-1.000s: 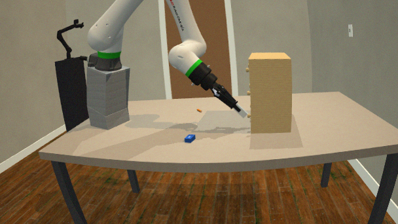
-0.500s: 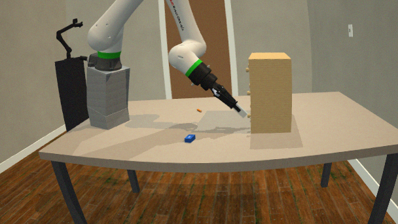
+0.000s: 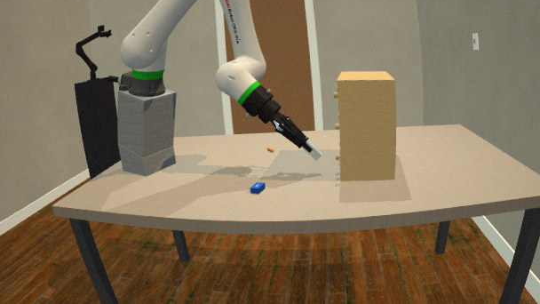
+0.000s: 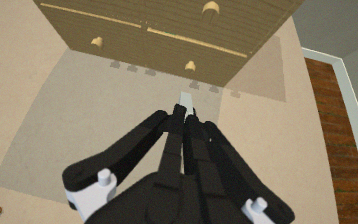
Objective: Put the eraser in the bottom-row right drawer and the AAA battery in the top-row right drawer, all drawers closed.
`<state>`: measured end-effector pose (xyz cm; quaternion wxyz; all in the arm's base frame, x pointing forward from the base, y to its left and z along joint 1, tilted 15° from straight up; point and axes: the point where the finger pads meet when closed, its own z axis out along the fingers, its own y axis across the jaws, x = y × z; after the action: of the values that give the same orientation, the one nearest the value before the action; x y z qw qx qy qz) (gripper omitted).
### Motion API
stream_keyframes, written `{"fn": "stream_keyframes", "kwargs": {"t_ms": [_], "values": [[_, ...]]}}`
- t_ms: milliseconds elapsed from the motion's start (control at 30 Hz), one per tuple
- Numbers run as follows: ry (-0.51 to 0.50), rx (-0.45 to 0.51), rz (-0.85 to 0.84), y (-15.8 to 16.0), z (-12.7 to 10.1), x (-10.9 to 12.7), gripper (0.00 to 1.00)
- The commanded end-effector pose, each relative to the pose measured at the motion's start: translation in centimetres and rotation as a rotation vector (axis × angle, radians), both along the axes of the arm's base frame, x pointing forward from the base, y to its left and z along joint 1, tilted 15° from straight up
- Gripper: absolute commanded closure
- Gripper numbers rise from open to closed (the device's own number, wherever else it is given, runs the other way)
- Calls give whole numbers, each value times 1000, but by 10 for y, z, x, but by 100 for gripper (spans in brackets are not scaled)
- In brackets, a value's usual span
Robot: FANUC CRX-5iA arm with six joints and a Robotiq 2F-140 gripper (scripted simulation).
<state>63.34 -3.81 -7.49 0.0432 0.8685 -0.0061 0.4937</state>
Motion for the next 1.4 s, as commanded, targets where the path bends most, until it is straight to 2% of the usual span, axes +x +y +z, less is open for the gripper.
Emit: {"fn": "stream_keyframes", "kwargs": {"t_ms": [0, 200, 500, 800, 900, 1033, 1133, 1233, 1267, 1300, 1333, 1367], "values": [[-1, 0, 1, 0, -1, -4, 100], [-1, 0, 1, 1, 8, -12, 100], [-1, 0, 1, 8, 62, -64, 100], [-1, 1, 1, 9, 72, -74, 100], [14, 29, 25, 21, 71, -72, 100], [114, 150, 132, 72, 70, -71, 100], [114, 150, 132, 72, 70, -71, 100], [277, 237, 221, 114, 71, -89, 100], [277, 237, 221, 114, 71, -89, 100], [344, 250, 238, 121, 73, -100, 100], [344, 250, 238, 121, 73, -100, 100], [415, 253, 244, 124, 75, -112, 100]]}}
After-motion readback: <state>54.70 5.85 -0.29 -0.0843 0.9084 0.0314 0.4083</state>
